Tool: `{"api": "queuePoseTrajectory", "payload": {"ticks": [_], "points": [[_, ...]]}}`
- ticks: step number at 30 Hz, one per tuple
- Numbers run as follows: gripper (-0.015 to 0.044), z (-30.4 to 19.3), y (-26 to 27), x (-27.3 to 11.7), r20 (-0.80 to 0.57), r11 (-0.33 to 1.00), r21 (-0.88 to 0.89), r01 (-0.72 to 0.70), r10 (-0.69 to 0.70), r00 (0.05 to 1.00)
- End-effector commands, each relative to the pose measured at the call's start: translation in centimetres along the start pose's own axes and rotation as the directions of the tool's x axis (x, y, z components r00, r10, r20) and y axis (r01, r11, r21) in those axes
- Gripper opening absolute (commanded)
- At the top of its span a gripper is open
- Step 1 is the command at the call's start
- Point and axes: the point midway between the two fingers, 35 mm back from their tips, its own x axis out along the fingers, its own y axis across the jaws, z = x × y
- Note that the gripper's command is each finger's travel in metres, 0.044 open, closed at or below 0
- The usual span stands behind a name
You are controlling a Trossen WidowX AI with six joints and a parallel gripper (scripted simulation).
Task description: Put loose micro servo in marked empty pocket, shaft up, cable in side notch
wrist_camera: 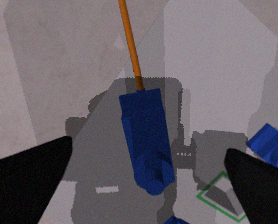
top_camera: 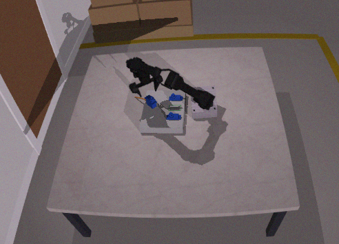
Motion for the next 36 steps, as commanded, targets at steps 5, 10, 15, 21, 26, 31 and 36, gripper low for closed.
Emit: {"api": "queuePoseTrajectory", "payload": {"ticks": [5,10,15,21,26,31,36], "points": [[0.0440,-0.03,0.08,0.12,0.001,0.966,-0.258,-0.006,0.006,1.000],[0.0440,-0.04,0.08,0.19,0.002,0.907,-0.421,-0.005,0.006,1.000],[0.0440,-0.05,0.08,0.26,0.003,0.820,-0.572,-0.003,0.006,1.000],[0.0440,-0.05,0.08,0.35,0.005,0.684,-0.729,-0.001,0.006,1.000],[0.0440,-0.05,0.08,0.43,0.006,0.548,-0.837,0.002,0.006,1.000],[0.0440,-0.05,0.08,0.50,0.008,0.394,-0.919,0.005,0.007,1.000],[0.0440,-0.06,0.09,0.57,0.009,0.230,-0.973,0.007,0.007,1.000]]}}
